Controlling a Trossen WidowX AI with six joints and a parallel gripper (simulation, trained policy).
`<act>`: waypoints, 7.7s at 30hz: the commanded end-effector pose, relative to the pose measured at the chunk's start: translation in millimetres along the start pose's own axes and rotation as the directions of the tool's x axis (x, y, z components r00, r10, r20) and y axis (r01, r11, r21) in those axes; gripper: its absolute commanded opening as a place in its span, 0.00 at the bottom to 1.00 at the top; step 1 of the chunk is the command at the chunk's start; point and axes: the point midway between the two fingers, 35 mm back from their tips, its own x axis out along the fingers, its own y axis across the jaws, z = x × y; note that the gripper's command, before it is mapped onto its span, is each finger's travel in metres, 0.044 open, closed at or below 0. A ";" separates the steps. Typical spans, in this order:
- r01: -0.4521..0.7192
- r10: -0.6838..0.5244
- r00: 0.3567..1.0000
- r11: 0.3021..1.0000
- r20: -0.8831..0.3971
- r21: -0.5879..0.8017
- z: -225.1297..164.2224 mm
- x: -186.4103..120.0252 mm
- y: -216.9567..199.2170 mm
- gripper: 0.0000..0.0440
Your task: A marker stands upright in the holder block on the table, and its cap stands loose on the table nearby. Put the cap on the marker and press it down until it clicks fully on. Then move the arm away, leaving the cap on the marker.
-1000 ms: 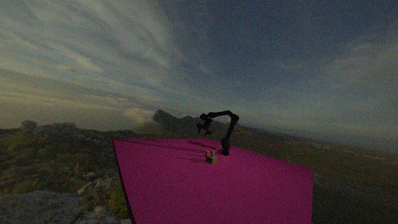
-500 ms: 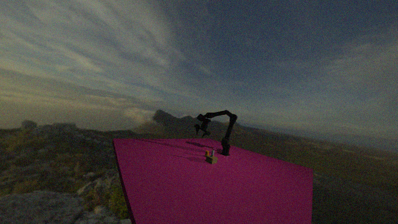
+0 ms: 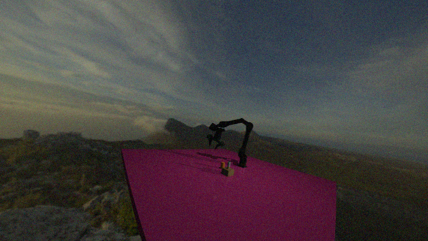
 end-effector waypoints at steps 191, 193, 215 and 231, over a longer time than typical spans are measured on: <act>0.266 -0.333 0.939 0.864 -0.089 -0.428 -224.1 -54.3 -181.1 0.11; 0.257 -0.329 0.939 0.865 -0.101 -0.430 -226.6 -61.0 -181.3 0.11; 0.226 -0.332 0.929 0.861 -0.166 -0.455 -259.3 -131.0 -211.9 0.06; 0.262 -0.350 0.930 0.846 -0.111 -0.465 -273.3 -133.8 -232.0 0.01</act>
